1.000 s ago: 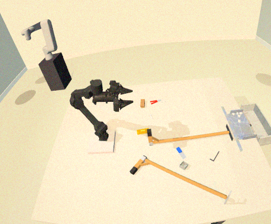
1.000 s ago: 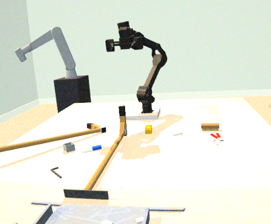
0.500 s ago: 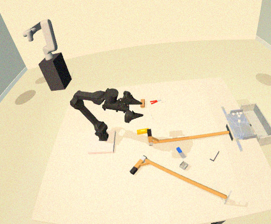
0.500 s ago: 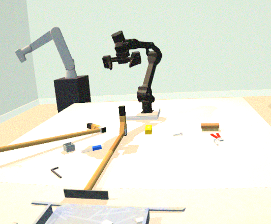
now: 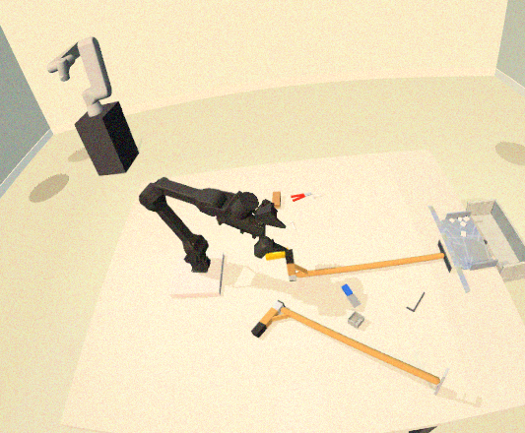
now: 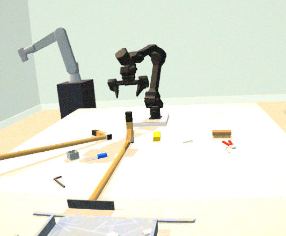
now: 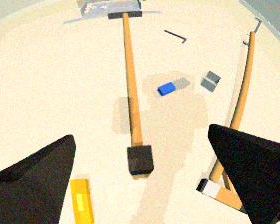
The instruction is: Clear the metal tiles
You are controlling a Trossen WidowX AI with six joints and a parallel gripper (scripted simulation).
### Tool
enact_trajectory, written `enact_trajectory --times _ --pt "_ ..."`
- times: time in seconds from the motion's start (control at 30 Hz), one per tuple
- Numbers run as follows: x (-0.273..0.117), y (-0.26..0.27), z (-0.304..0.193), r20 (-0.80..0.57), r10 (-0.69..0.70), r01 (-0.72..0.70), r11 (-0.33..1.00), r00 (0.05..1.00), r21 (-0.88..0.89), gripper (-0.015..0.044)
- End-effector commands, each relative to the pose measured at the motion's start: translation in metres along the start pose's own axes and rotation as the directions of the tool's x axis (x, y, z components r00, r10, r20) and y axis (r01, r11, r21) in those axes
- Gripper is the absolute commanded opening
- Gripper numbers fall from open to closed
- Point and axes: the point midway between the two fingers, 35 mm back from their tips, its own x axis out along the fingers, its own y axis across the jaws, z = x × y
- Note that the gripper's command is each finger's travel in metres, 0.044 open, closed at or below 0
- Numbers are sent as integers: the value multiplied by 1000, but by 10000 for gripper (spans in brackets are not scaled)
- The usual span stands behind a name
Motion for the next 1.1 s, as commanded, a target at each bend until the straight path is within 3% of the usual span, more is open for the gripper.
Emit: enact_trajectory --times 0.0,0.37,0.83,1.07 --pt "20 0 -26 -91 -15 14 1000 996 -11 440" --pt "39 0 -54 -188 -35 30 999 982 -30 440" --pt "-3 2 -29 -207 -29 23 999 978 -35 440" --pt "3 1 -36 -207 -29 22 999 978 -35 440"
